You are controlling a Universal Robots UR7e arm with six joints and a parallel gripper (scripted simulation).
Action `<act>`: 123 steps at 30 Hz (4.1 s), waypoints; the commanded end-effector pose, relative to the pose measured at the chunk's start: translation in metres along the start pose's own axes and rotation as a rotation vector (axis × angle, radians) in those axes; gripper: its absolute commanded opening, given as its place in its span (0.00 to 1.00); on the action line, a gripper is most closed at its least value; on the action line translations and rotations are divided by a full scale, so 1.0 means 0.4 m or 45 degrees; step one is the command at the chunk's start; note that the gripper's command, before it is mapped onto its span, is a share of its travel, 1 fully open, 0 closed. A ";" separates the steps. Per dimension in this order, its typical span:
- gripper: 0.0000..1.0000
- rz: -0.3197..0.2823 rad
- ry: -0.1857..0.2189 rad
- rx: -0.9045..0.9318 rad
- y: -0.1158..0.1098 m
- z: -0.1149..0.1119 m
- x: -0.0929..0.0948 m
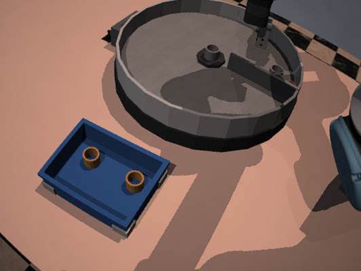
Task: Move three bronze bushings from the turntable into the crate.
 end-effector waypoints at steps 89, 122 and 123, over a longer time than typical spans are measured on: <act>0.40 0.000 0.001 0.079 0.224 0.029 0.114; 0.40 0.000 0.001 0.079 0.224 0.029 0.138; 0.40 0.000 0.001 0.079 0.224 0.029 0.138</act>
Point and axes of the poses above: the point where the finger pads meet when closed, its own x axis out along the fingers, its own z axis across the jaws, y = z × x, the point moved 2 cm from there along -x, back along the fingers, and after that the axes turned 5 degrees about x, right-handed, at the moved point
